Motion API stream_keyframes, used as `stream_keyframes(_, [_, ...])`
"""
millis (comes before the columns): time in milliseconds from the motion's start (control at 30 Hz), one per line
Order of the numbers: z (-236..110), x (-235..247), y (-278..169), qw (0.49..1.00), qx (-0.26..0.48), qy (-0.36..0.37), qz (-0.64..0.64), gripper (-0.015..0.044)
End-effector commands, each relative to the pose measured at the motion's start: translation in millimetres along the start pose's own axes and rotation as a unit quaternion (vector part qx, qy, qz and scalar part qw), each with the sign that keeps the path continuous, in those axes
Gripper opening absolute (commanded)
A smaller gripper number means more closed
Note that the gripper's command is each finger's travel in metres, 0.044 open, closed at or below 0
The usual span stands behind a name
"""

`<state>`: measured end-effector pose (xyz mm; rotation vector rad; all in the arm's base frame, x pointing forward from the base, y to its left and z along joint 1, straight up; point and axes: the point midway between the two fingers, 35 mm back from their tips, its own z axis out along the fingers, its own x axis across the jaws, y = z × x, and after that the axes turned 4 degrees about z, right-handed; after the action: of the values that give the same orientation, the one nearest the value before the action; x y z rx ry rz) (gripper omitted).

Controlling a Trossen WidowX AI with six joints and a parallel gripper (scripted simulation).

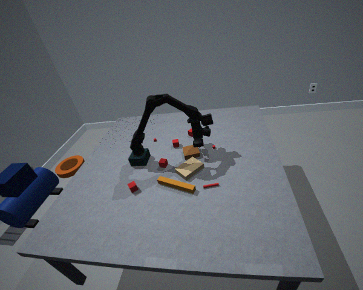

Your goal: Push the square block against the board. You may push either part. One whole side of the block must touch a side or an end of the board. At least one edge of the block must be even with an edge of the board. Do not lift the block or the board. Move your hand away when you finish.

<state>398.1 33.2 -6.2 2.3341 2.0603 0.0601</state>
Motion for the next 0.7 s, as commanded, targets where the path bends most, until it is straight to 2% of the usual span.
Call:
stream_keyframes(0, [3.4,-2.5,-11.3,1.0,0.009,-0.003,0.002,0.0])
stream_keyframes(667, [3.2,-9.1,-38.4,1.0,0.01,-0.003,0.002,0.0])
